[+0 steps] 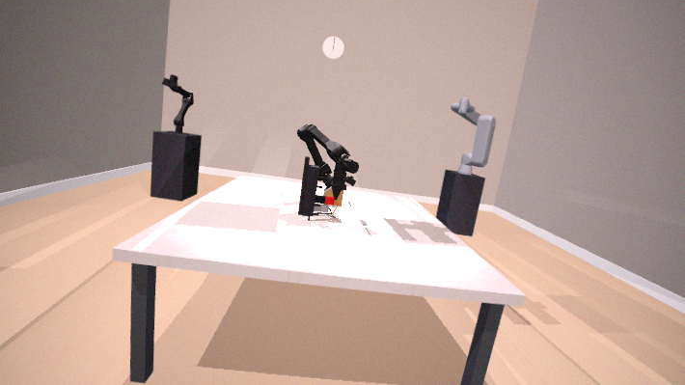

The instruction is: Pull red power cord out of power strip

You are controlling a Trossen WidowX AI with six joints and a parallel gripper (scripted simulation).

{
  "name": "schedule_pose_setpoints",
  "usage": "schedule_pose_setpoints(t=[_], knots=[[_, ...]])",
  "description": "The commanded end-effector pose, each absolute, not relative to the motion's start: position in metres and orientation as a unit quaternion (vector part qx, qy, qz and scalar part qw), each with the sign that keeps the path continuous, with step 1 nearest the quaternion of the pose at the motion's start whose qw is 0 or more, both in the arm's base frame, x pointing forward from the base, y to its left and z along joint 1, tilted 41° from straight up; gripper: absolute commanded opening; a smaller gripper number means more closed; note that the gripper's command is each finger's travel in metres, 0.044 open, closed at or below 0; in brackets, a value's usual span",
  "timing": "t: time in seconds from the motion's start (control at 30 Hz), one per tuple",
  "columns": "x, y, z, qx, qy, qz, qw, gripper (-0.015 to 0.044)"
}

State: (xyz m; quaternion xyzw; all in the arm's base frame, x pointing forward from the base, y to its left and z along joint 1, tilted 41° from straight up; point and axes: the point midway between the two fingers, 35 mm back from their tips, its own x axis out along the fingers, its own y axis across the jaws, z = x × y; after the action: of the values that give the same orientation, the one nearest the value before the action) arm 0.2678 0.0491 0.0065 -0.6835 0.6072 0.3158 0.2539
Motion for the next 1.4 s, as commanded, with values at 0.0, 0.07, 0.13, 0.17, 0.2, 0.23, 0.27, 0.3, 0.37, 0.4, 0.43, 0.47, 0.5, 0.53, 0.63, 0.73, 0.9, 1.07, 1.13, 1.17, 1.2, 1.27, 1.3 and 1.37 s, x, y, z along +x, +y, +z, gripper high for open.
schedule_pose_setpoints(t=[0.0,0.07,0.13,0.17,0.2,0.23,0.27,0.3,0.37,0.4,0.43,0.47,0.5,0.53,0.63,0.73,0.9,1.07,1.13,1.17,1.2,1.27,1.3,1.37], knots=[[0.262,0.068,-0.004,-0.684,0.597,0.332,0.256,0.0],[0.261,0.071,-0.006,-0.684,0.597,0.332,0.256,0.0],[0.262,0.064,-0.003,-0.685,0.597,0.331,0.254,0.0052],[0.263,0.062,-0.003,-0.685,0.598,0.33,0.254,0.0079],[0.263,0.061,-0.002,-0.685,0.598,0.33,0.254,0.0105],[0.263,0.061,-0.002,-0.685,0.598,0.33,0.254,0.0131],[0.263,0.061,-0.002,-0.685,0.598,0.33,0.254,0.0157],[0.263,0.061,-0.002,-0.685,0.598,0.33,0.254,0.0184],[0.263,0.061,-0.002,-0.685,0.598,0.33,0.254,0.0236],[0.263,0.061,-0.002,-0.685,0.598,0.33,0.254,0.0262],[0.263,0.061,-0.002,-0.685,0.598,0.33,0.254,0.0289],[0.263,0.061,-0.002,-0.685,0.598,0.33,0.254,0.0315],[0.263,0.061,-0.002,-0.685,0.598,0.33,0.254,0.0341],[0.263,0.064,-0.003,-0.685,0.598,0.33,0.254,0.0367],[0.261,0.082,-0.014,-0.685,0.597,0.332,0.255,0.044],[0.255,0.108,-0.029,-0.684,0.597,0.332,0.256,0.044],[0.253,0.114,-0.032,-0.684,0.597,0.332,0.256,0.044],[0.253,0.114,-0.032,-0.684,0.597,0.332,0.256,0.044],[0.253,0.114,-0.032,-0.684,0.597,0.332,0.256,0.044],[0.253,0.114,-0.032,-0.684,0.597,0.332,0.256,0.044],[0.253,0.114,-0.032,-0.684,0.597,0.332,0.256,0.044],[0.253,0.114,-0.032,-0.684,0.597,0.332,0.256,0.044],[0.253,0.114,-0.032,-0.684,0.597,0.332,0.256,0.044],[0.253,0.114,-0.032,-0.684,0.597,0.332,0.256,0.044]])
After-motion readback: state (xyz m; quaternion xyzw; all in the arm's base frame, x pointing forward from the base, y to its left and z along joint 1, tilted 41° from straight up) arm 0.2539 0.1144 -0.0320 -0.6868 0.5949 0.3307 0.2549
